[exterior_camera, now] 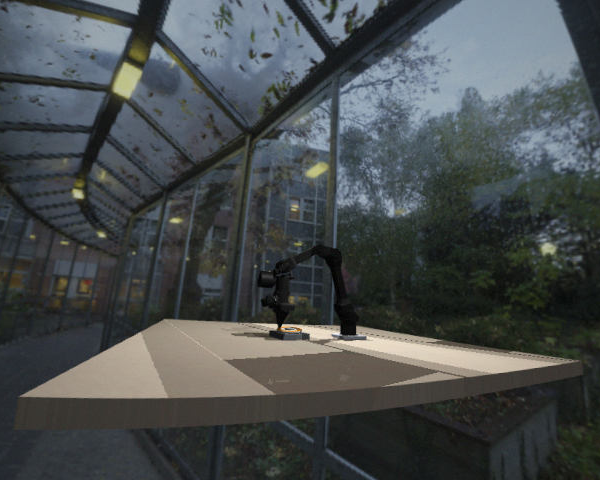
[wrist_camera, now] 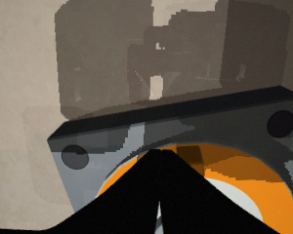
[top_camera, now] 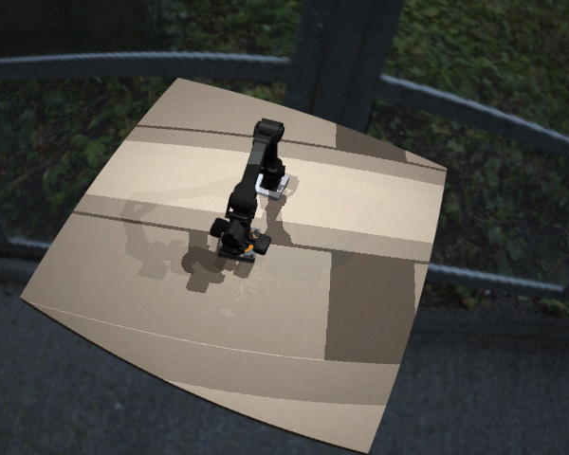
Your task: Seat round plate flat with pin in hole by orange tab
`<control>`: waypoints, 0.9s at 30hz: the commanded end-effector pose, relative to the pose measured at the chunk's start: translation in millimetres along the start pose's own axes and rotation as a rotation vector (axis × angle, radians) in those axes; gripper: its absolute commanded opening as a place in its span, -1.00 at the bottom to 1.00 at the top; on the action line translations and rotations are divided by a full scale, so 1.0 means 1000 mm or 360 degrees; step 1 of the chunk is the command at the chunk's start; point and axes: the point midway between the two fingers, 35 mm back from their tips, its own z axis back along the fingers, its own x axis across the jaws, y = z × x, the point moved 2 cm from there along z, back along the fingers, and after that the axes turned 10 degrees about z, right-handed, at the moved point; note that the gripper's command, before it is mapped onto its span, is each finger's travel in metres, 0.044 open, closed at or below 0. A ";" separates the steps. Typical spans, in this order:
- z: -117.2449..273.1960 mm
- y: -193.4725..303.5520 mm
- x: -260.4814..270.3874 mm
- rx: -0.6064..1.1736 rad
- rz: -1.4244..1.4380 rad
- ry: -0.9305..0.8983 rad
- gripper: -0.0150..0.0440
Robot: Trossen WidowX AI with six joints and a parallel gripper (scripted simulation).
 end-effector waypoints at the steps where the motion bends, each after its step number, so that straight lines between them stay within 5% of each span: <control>1: -0.001 0.000 -0.007 0.0008 -0.0003 0.0006 -0.49; 27: 0.001 0.006 -0.036 0.0009 -0.0003 0.0011 -0.49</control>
